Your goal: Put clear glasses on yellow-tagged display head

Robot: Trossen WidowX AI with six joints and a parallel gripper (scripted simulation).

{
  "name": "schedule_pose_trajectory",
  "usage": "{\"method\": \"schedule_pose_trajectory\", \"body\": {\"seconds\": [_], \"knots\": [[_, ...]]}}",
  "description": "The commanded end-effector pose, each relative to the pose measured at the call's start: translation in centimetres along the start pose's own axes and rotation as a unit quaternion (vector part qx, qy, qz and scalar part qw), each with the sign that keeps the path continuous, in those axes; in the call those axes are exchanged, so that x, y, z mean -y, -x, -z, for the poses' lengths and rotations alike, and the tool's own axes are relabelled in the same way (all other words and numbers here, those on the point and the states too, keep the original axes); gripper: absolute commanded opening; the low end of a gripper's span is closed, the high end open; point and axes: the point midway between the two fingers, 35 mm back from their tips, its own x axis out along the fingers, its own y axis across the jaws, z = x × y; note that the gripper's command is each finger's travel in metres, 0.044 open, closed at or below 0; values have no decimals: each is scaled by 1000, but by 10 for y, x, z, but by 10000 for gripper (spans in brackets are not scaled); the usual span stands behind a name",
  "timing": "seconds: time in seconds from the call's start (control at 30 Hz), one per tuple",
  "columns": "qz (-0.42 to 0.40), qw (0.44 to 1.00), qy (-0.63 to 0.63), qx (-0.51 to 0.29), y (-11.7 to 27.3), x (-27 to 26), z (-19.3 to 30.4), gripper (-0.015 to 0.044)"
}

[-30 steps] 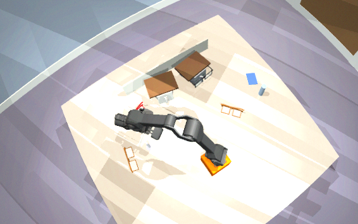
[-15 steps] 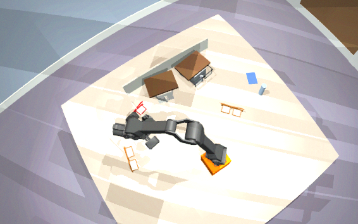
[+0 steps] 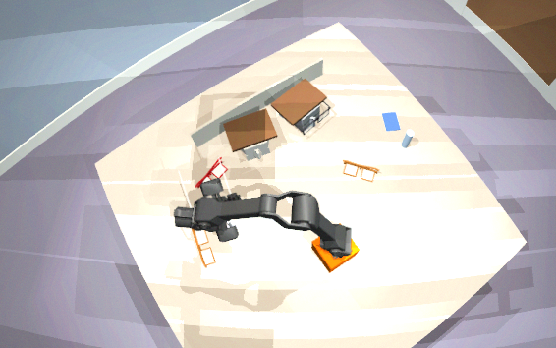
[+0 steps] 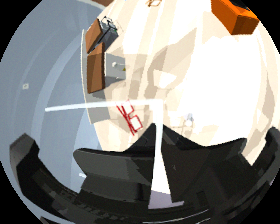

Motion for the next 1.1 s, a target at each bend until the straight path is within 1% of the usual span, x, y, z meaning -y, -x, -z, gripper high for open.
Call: {"method": "schedule_pose_trajectory", "body": {"seconds": [0.0, 0.17, 0.23, 1.07], "knots": [[-19, 998, -57, -5, 8, 2, 0, 0], [-34, 994, -108, -11, 13, 4, 1, 0], [-26, 996, -86, -8, 10, 5, 2, 3], [-26, 996, -86, -8, 10, 5, 2, 0]]}}
